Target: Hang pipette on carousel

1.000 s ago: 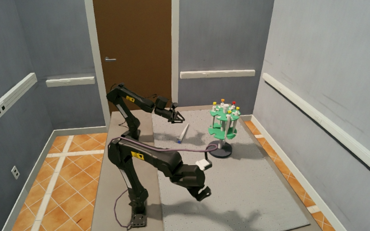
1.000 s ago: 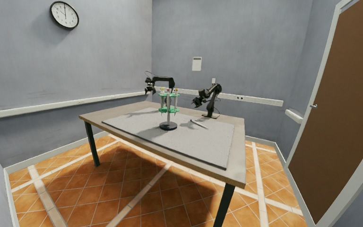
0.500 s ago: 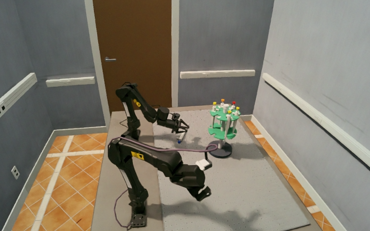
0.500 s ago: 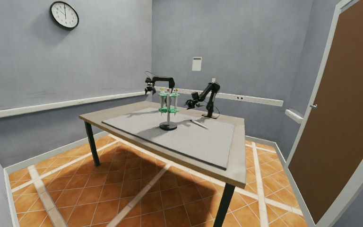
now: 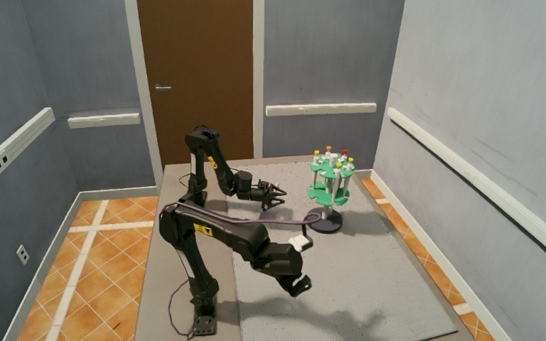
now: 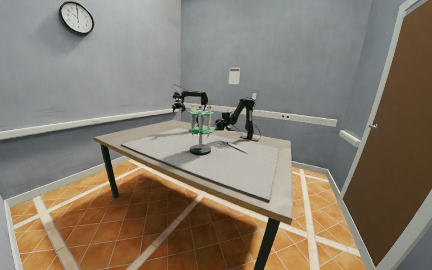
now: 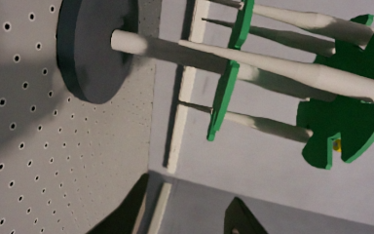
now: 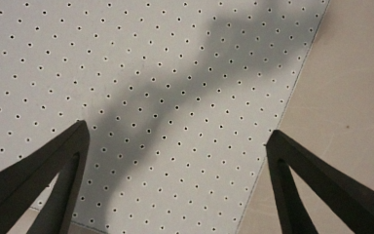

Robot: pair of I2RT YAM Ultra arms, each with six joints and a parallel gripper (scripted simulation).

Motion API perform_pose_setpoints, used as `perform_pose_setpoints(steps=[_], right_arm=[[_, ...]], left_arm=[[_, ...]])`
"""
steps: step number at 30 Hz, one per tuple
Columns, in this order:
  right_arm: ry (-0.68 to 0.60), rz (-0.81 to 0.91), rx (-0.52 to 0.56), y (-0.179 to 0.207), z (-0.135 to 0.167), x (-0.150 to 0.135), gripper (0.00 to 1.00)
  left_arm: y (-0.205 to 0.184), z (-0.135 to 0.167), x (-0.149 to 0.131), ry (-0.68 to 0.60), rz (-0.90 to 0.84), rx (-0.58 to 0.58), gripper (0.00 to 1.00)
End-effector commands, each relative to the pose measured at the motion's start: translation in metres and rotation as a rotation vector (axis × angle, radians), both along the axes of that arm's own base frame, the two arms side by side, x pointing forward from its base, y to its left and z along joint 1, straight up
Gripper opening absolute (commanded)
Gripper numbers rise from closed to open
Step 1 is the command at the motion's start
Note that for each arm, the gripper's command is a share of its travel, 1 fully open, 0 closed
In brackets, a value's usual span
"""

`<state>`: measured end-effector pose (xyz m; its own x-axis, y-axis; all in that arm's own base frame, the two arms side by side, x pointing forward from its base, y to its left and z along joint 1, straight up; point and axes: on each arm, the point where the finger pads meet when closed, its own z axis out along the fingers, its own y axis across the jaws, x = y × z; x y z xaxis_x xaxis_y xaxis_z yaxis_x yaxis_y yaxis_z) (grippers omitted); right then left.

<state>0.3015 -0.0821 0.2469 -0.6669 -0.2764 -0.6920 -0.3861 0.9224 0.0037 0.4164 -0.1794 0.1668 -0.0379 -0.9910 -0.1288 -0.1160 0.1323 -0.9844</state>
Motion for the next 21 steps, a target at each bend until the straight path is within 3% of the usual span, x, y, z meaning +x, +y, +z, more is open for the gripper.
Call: perform_pose_setpoints(steps=[1,11,21], right_arm=[[-0.030,0.003,-0.001,-0.003,0.006,0.004,1.00],[-0.030,0.003,-0.001,-0.003,0.006,0.004,1.00],[-0.030,0.003,-0.001,-0.003,0.006,0.004,1.00]], left_arm=[[-0.007,0.020,0.012,-0.145,0.096,-0.154,0.49],[-0.001,0.018,0.010,-0.133,0.097,-0.136,0.49],[0.000,0.015,0.037,-0.126,0.098,-0.122,0.49]])
